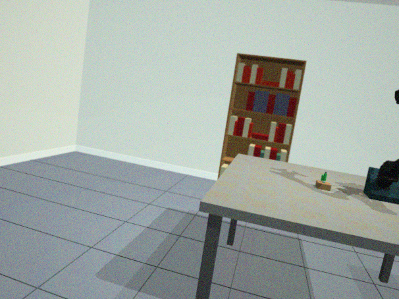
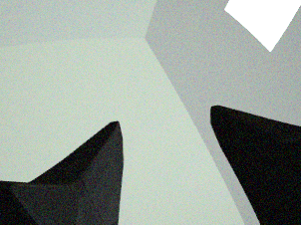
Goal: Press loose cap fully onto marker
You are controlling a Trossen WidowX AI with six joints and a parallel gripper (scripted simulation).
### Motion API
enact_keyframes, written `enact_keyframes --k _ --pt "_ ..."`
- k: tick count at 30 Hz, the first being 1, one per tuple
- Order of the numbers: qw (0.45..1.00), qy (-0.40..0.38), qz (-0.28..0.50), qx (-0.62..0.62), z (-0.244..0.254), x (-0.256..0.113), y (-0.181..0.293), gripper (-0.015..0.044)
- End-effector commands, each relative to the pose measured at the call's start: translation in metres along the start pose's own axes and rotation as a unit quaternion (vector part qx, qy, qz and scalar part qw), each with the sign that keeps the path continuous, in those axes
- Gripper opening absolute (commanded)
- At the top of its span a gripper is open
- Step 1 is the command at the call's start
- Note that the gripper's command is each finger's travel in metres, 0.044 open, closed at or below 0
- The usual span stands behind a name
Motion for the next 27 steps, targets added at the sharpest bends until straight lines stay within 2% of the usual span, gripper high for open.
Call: enact_keyframes --k 1,7,13,21,27 --pt "0.994 -0.025 -0.091 -0.045 0.004 0.014 -0.045 0.0230" --pt "0.963 -0.073 -0.233 -0.112 0.020 0.021 -0.120 0.0230" --pt "0.906 -0.132 -0.362 -0.176 0.046 0.012 -0.192 0.0230" --pt "0.778 -0.242 -0.517 -0.262 0.102 -0.020 -0.280 0.0230" --pt "0.647 -0.348 -0.598 -0.320 0.159 -0.056 -0.333 0.0230"
Point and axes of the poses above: the point midway between the two fingers, 35 mm back from their tips, its own x axis out along the fingers, its own z axis across the jaws, y = z × x, the point moved 8 cm from there along -x, back along the fingers, and after that the axes turned 3 degrees about x, right-handed, at the moved point
